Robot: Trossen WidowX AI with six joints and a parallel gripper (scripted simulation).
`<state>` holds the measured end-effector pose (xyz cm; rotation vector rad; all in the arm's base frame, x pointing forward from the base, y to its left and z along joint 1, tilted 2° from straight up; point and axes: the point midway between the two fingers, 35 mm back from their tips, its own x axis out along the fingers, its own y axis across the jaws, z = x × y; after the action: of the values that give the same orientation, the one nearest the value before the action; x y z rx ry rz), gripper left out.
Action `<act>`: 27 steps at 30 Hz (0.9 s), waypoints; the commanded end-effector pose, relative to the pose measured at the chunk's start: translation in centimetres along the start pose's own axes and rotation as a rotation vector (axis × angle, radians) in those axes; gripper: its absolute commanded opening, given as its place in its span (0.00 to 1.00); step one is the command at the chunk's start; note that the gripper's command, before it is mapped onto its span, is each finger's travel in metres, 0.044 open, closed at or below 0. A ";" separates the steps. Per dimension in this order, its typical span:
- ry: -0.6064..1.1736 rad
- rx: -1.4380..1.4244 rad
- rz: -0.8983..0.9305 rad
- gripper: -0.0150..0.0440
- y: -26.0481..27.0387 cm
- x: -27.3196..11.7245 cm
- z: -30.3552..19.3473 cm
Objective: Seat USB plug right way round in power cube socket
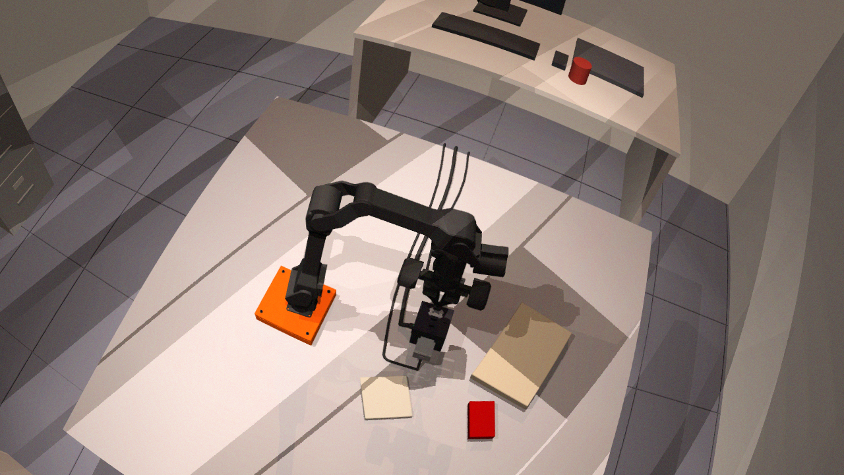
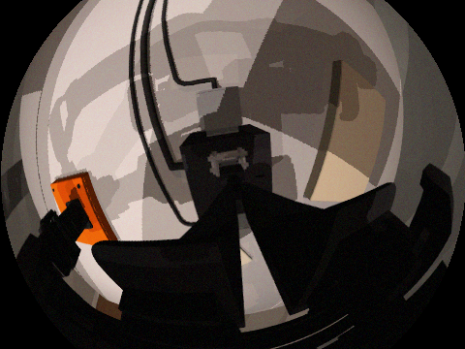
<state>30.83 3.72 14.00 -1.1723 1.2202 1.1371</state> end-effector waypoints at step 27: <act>0.004 -0.006 -0.002 0.25 -0.1 0.4 0.0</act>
<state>30.84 3.72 13.68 -1.1725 1.2201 1.1373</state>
